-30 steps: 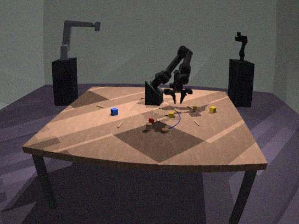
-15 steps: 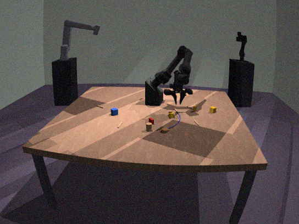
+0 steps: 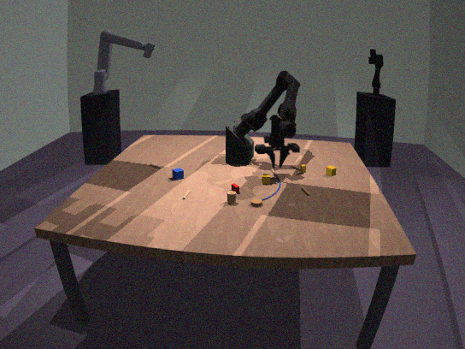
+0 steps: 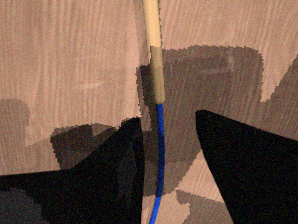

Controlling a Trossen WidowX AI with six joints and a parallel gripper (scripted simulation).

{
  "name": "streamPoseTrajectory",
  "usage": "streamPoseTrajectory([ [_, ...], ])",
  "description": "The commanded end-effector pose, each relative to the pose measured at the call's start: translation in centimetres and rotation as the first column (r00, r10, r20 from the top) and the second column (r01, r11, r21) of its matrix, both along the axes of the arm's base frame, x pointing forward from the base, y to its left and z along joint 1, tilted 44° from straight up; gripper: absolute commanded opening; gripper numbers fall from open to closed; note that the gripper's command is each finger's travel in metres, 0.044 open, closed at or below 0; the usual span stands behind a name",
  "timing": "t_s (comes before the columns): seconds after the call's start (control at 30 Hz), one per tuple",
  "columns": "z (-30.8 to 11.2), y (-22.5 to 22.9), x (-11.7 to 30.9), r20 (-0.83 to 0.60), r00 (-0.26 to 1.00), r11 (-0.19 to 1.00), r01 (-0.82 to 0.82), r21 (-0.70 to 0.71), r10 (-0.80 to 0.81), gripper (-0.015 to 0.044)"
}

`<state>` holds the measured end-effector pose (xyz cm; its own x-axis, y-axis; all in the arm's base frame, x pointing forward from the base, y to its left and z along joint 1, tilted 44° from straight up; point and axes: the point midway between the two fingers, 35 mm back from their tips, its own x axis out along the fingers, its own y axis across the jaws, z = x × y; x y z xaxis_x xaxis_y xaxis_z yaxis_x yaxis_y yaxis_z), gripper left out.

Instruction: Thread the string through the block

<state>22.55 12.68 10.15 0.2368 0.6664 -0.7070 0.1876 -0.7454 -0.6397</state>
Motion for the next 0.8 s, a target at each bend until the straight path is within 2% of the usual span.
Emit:
streamPoseTrajectory([
  [0.0,-0.9,0.4,0.0,-0.019,1.000,1.000,0.004,-0.004,-0.004,0.0123],
  [0.77,-2.8,2.3,0.3,-0.018,1.000,1.000,0.006,0.002,-0.006,0.0123],
])
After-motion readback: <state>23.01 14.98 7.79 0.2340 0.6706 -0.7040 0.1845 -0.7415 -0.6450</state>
